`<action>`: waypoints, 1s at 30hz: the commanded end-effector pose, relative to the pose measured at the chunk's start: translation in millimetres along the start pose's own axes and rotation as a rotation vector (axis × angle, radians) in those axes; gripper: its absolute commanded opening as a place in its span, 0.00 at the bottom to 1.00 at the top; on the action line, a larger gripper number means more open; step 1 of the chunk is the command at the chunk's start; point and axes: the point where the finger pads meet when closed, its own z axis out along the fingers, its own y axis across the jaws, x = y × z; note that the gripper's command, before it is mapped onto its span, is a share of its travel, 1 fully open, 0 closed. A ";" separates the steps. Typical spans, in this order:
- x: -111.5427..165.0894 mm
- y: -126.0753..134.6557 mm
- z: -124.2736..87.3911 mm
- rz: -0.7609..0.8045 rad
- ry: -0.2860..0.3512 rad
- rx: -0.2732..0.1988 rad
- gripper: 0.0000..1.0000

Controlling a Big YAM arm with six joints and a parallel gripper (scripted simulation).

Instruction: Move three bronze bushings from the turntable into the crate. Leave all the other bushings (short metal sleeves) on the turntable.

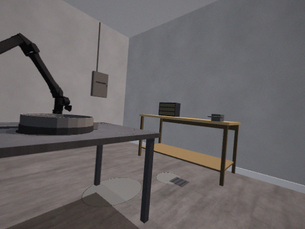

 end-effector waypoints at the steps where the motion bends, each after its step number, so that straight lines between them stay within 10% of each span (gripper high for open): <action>1: -13.7 6.2 -31.2 -0.004 -0.033 -0.027 0.14; 15: -10.2 3.4 -93.5 -0.003 -0.030 -0.026 0.14; 30: -10.6 4.0 -115.4 -0.002 -0.036 -0.030 0.14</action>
